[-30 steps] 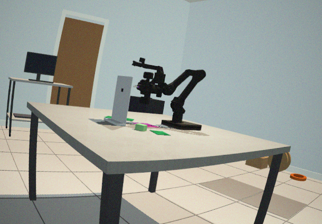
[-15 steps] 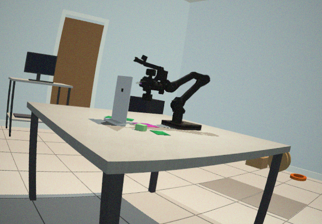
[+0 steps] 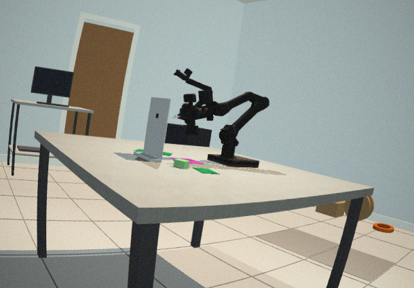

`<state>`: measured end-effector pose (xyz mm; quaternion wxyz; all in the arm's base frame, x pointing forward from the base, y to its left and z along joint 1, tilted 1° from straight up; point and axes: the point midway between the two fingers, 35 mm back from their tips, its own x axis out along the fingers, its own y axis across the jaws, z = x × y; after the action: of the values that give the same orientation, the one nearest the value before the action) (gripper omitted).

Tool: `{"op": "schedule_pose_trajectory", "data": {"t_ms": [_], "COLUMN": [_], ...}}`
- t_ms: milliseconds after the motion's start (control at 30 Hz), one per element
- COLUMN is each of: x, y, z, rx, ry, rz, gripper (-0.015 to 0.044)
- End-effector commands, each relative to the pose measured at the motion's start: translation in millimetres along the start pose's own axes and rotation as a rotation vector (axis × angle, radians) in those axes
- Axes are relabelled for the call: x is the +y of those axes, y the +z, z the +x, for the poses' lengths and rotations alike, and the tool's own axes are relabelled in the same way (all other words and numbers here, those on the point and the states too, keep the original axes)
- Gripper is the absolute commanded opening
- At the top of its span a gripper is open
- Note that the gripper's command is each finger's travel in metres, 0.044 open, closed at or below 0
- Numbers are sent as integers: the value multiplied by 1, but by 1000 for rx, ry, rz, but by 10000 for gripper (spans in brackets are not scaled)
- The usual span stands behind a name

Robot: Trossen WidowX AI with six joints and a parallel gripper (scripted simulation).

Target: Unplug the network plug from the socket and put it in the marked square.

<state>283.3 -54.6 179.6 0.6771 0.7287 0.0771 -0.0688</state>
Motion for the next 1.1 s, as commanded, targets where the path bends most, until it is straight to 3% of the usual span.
{"op": "schedule_pose_trajectory", "data": {"t_ms": [0, 1067], "x": [-12, -106], "y": [-1, -9], "z": [2, -41], "rx": [-25, -214], "ry": [-78, -719], "rz": [30, 20], "gripper": [0, 0]}}
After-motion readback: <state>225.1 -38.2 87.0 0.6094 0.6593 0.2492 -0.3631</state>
